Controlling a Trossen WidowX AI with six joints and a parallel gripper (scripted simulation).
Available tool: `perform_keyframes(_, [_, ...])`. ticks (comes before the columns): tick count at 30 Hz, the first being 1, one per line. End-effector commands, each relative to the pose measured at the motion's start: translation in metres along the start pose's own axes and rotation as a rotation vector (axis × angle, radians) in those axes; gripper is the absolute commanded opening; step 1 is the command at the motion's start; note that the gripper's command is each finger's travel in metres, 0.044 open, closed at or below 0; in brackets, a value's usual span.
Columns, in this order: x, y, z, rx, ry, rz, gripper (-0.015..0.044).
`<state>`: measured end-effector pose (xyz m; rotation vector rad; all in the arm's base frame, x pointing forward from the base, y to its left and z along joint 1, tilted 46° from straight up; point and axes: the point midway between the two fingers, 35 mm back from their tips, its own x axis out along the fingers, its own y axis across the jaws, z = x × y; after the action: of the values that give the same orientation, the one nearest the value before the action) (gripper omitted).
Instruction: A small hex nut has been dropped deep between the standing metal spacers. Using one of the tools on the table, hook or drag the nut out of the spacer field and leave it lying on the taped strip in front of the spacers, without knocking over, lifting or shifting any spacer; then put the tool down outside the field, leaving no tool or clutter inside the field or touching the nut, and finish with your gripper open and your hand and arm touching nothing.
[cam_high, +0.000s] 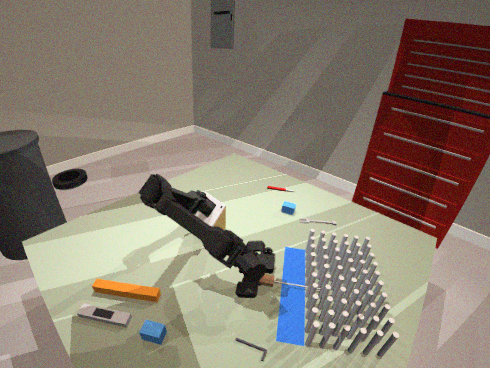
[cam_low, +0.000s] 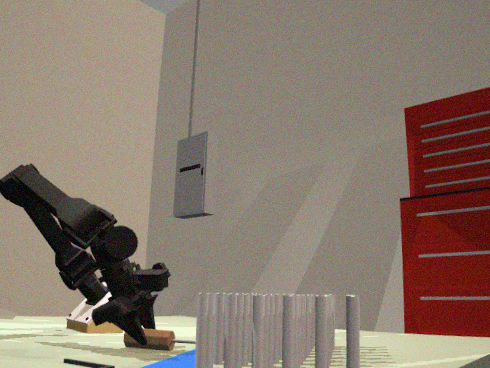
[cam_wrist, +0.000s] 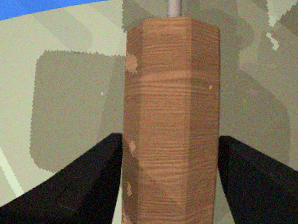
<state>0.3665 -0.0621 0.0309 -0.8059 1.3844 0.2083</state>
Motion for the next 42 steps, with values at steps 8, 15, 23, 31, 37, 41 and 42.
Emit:
perform_keyframes(8, [-0.004,0.001,-0.008,-0.003,-0.001,0.002,0.0])
perform_keyframes(15, [-0.006,0.001,-0.013,-0.004,0.0,0.002,0.0])
perform_keyframes(23, [-0.008,0.001,-0.017,-0.004,0.0,0.002,0.0])
perform_keyframes(31, [-0.01,0.001,-0.022,-0.004,0.001,0.002,0.0])
perform_keyframes(37, [-0.011,0.001,-0.026,-0.004,0.001,0.002,0.0])
perform_keyframes(41, [-0.012,0.001,-0.029,-0.005,0.001,0.002,0.0])
perform_keyframes(42, [-0.013,0.001,-0.029,-0.005,0.001,0.002,0.0])
